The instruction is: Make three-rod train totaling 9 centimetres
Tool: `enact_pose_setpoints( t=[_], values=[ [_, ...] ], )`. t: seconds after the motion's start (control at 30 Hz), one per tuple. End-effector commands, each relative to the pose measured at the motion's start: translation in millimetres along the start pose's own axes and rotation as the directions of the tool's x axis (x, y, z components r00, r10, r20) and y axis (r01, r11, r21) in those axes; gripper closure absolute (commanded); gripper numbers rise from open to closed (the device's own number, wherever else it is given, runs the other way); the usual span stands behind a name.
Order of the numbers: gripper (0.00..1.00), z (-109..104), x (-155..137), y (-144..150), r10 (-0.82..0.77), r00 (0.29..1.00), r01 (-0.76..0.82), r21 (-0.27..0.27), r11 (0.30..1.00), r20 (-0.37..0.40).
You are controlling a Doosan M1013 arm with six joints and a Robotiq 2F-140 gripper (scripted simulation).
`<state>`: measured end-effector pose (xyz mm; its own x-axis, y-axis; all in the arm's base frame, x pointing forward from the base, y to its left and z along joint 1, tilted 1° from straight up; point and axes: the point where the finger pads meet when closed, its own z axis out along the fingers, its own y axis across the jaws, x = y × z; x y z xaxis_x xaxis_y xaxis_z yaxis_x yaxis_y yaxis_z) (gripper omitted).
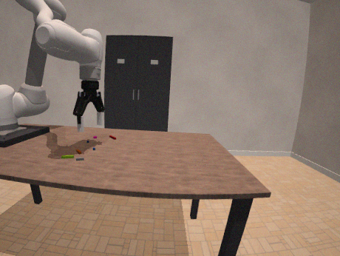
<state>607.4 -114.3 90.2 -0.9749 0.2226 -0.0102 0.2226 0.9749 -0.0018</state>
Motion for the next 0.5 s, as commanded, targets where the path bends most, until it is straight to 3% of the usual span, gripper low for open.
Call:
enact_pose_setpoints(
  t=[0.0,0.23,0.3,0.33,0.47],
  values=[
    [0.0,1,-1,-7,0.166,0.986,-0.166,0.01,0.986,0.001],
    [0.0,3,-3,-18,0.411,0.912,-0.411,0.01,0.912,0.004],
    [0.0,3,-3,-18,0.411,0.912,-0.411,0.01,0.912,0.004],
    [0.0,3,-4,-22,0.503,0.865,-0.503,0.009,0.864,0.005],
    [0.0,4,-5,-27,0.61,0.792,-0.61,0.008,0.792,0.006]
  ],
)
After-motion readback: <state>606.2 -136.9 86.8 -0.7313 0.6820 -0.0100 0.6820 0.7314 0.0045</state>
